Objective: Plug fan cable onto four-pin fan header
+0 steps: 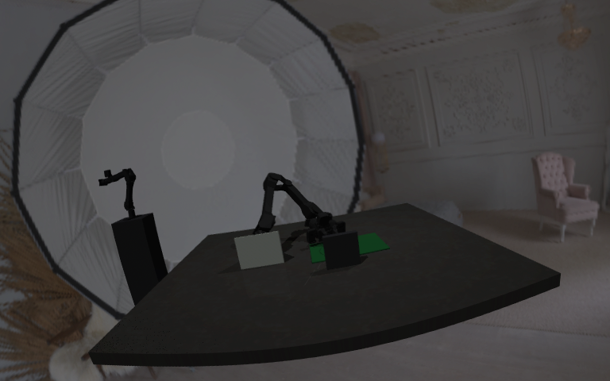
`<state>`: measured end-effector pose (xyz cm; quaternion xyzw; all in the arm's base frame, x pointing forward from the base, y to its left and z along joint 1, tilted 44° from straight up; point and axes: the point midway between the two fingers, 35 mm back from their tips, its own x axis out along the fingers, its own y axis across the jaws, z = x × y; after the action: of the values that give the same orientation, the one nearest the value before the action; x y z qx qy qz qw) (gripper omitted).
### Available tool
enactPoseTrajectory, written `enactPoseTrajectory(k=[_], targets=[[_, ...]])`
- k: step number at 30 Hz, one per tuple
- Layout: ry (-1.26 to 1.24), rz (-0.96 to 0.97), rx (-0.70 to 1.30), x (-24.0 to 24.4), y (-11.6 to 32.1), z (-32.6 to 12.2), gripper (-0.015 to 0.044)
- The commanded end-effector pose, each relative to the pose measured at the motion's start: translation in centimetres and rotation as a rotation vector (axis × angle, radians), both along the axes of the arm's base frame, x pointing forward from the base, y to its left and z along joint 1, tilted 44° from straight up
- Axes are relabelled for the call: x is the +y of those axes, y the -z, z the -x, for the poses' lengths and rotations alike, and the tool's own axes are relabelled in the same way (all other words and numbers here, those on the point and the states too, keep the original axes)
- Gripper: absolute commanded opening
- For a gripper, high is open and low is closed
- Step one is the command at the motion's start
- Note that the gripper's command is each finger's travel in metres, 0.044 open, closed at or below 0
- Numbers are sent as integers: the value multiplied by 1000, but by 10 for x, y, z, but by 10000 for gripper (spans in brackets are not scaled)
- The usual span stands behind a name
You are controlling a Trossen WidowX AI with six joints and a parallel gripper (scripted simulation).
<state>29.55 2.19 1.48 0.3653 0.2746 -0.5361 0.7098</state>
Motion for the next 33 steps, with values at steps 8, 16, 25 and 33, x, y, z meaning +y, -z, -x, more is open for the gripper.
enactPoseTrajectory(k=[8, 16, 25, 33], targets=[[0, 0, 0, 0, 0, 0, 140], [0, 0, 0, 0, 0, 0, 140], [0, -1, 0, 6, -18, 2, 140], [0, -3, 0, 12, -41, 7, 140]])
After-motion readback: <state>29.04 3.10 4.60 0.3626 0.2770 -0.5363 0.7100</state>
